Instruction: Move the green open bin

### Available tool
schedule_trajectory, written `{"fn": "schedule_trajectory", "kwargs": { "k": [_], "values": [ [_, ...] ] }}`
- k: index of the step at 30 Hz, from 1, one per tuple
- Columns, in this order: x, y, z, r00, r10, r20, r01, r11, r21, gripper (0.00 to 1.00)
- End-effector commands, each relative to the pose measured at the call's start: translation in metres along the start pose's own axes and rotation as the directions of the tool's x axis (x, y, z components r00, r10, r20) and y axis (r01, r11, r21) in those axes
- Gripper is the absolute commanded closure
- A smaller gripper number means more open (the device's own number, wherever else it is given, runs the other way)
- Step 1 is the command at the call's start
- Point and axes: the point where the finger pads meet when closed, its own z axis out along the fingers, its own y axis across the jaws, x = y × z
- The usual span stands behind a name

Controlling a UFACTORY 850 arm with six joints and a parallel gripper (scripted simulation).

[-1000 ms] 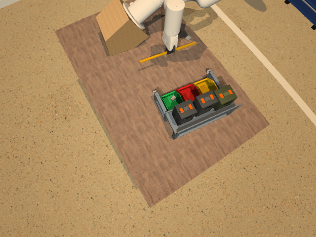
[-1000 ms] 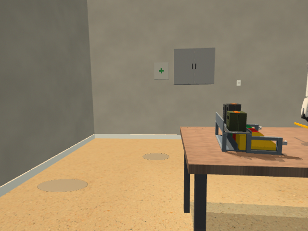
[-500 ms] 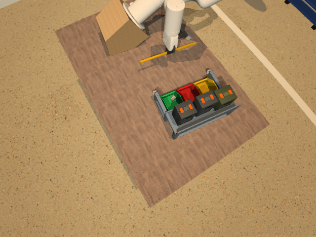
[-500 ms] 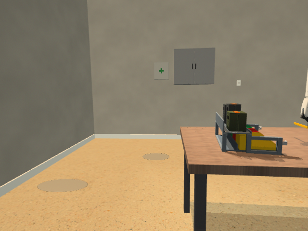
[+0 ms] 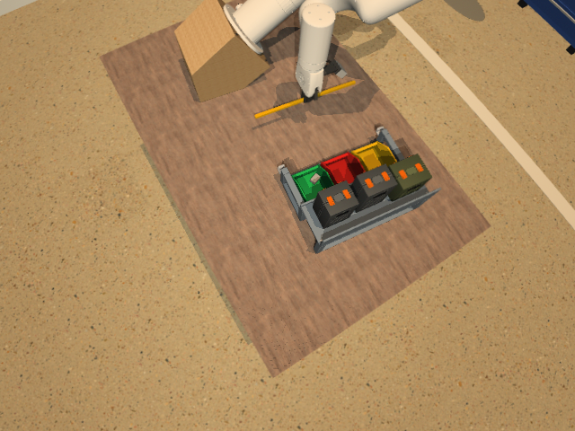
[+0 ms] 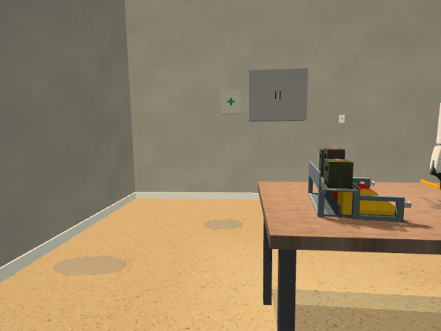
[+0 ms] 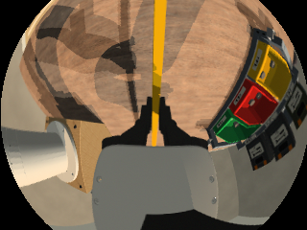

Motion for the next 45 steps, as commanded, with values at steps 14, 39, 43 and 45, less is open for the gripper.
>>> {"fn": "schedule_trajectory", "kwargs": {
  "k": [14, 39, 43, 45],
  "values": [
    [0.000, 0.001, 0.020, 1.000, 0.000, 0.000, 0.000, 1.000, -0.001, 1.00],
    [0.000, 0.001, 0.052, 1.000, 0.000, 0.000, 0.000, 1.000, -0.001, 1.00],
    [0.000, 0.002, 0.060, 1.000, 0.000, 0.000, 0.000, 1.000, -0.001, 1.00],
    [0.000, 0.002, 0.060, 1.000, 0.000, 0.000, 0.000, 1.000, -0.001, 1.00]
  ]
}}
